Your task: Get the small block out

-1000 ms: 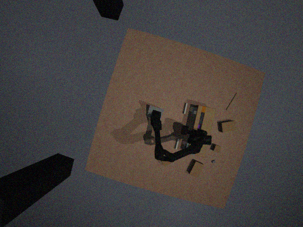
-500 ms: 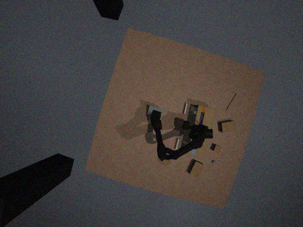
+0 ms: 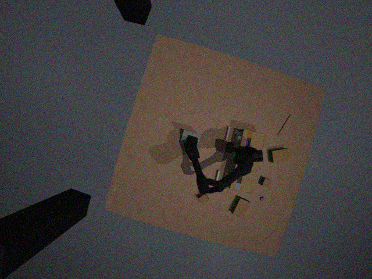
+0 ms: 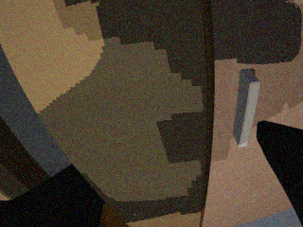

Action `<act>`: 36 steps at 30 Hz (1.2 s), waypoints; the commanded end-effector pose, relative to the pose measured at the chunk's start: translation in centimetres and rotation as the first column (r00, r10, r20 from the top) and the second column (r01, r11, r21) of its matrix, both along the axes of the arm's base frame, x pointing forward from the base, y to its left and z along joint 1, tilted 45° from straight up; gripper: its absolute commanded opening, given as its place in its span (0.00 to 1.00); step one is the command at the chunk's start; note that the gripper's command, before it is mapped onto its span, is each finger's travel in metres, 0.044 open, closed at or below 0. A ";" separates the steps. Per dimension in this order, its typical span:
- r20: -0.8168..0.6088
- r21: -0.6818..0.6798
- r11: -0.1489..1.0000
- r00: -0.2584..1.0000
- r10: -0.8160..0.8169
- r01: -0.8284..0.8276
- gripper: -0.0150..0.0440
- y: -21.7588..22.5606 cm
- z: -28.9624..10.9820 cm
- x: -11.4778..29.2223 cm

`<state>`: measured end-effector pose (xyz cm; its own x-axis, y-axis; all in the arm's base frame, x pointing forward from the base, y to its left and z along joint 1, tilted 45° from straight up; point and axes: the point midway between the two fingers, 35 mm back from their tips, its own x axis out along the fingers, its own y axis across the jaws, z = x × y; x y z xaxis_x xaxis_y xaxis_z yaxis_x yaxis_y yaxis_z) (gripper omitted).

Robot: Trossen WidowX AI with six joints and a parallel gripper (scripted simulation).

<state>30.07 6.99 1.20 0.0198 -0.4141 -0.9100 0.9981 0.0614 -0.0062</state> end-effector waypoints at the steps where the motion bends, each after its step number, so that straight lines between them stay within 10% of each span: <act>1: -0.013 0.000 1.000 1.000 -0.002 0.002 0.93 0.7 -1.2 -0.3; 26: -0.020 -0.004 1.000 0.999 0.031 -0.031 0.89 6.5 1.3 -0.7; 31: -0.203 -0.010 0.889 0.871 0.446 -0.458 0.74 7.3 0.7 -1.3; 36: -0.407 0.078 0.562 0.488 0.772 -0.823 0.74 8.1 0.0 -2.0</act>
